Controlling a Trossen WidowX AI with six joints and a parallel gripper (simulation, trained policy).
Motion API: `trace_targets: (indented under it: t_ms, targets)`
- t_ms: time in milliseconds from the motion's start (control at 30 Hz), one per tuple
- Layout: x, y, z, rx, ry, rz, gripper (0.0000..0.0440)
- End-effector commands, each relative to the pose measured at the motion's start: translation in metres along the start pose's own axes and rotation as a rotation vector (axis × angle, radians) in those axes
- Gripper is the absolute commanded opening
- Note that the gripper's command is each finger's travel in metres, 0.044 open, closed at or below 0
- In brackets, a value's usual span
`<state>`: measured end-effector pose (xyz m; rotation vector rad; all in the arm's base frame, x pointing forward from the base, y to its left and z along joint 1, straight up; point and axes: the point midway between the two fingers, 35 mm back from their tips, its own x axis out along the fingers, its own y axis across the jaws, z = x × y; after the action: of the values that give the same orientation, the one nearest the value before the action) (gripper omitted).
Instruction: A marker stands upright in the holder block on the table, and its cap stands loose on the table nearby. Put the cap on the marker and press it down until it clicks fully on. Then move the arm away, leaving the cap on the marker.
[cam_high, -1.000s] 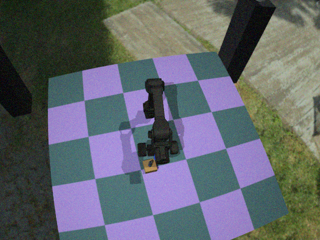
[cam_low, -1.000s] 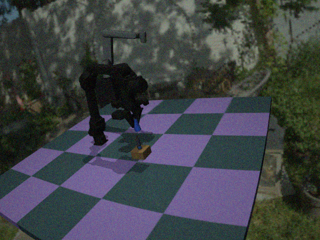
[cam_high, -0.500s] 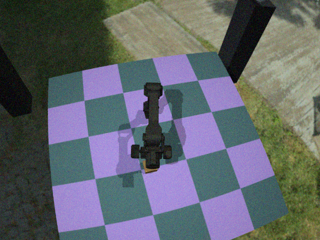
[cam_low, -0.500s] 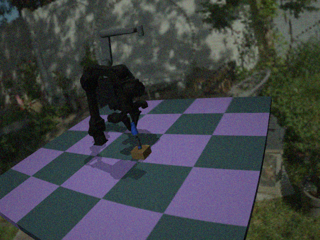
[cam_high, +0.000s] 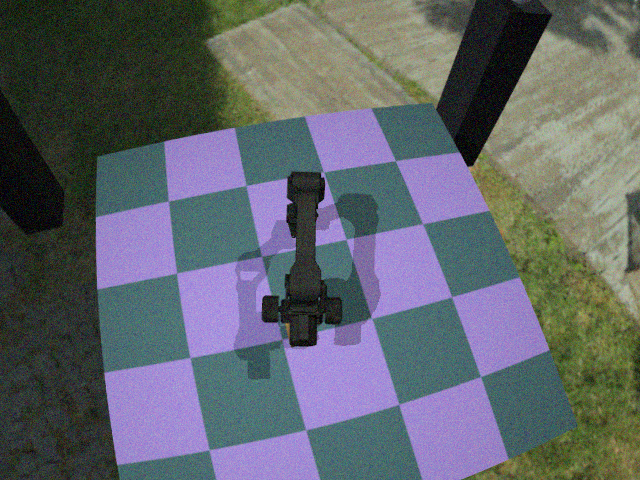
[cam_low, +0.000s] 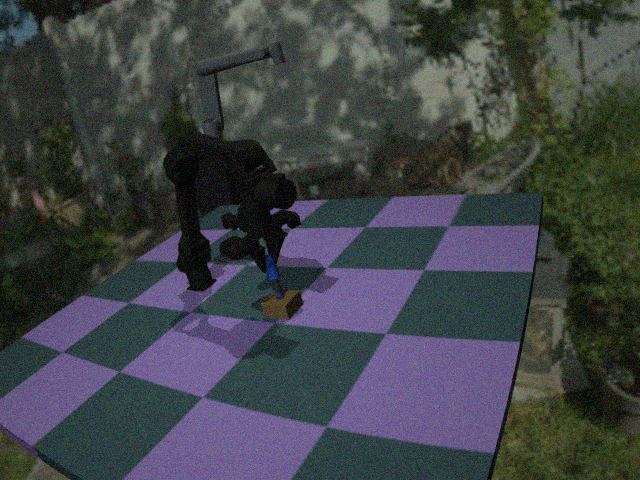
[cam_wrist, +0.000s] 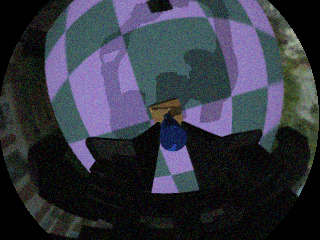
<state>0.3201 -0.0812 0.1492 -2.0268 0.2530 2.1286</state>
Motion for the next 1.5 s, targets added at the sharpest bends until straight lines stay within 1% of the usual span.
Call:
trace_targets:
  t_ms: [0, 333, 500, 700, 800, 1100, 1467]
  targets:
    - [0.012, 0.000, 0.000, -0.002, -0.024, -0.008, 0.0000]
    - [0.040, 0.000, 0.001, 0.002, -0.054, -0.013, 0.0003]
    - [0.049, 0.001, 0.005, 0.000, -0.080, -0.004, 0.0135]
    - [0.050, 0.000, 0.011, 0.001, -0.097, -0.011, 0.0165]
    - [0.046, -0.002, 0.017, 0.000, -0.103, -0.022, 0.0210]
    - [0.039, -0.005, 0.024, -0.003, -0.071, -0.033, 0.0436]
    - [0.005, -0.006, 0.019, -0.002, 0.047, -0.047, 0.0440]
